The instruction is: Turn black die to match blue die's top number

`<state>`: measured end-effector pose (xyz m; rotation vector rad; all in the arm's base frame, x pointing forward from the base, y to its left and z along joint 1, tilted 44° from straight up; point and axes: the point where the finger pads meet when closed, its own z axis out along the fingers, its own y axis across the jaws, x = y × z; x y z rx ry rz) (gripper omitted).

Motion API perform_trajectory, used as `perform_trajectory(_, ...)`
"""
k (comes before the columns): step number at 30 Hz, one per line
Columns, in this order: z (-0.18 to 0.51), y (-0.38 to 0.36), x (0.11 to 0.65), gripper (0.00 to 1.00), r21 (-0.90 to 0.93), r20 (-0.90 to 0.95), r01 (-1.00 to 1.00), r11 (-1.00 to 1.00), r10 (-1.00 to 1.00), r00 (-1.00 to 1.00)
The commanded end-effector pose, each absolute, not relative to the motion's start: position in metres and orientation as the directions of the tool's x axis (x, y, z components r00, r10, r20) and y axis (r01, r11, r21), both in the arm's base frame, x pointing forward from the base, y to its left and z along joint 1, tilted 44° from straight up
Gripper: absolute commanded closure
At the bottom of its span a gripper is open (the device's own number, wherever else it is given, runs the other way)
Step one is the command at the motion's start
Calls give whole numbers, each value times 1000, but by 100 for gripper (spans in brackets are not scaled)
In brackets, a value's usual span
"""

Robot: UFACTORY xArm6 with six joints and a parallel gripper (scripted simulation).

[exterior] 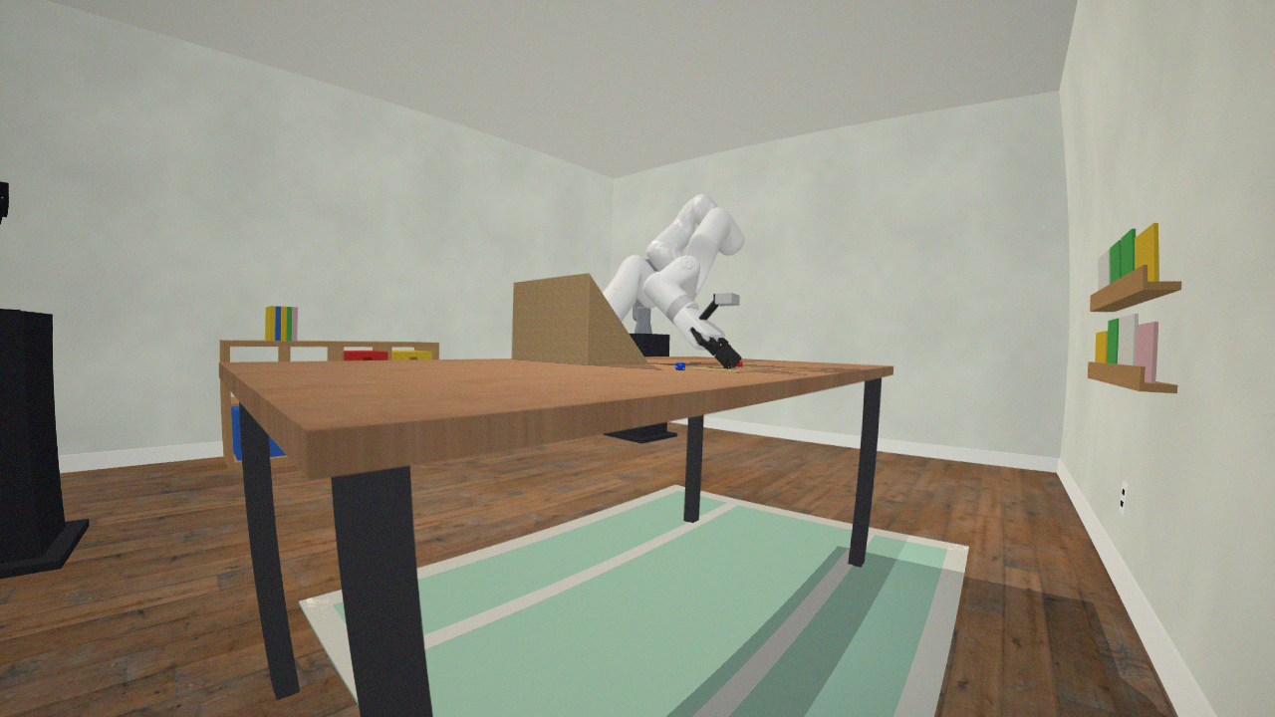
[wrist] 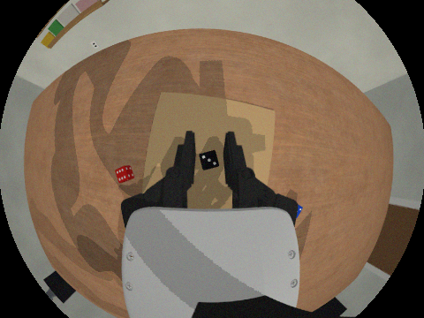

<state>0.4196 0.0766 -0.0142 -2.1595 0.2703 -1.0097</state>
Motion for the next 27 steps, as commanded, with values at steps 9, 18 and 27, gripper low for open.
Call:
perform_trajectory(9, -11, 73, 417, 69, -690, 583, 109, -715, -461, 669)
perform_trajectory(18, 2, 56, 393, 69, -690, 583, 109, -715, -461, 669)
perform_trajectory(27, 8, 50, 384, 69, -690, 583, 109, -715, -461, 669)
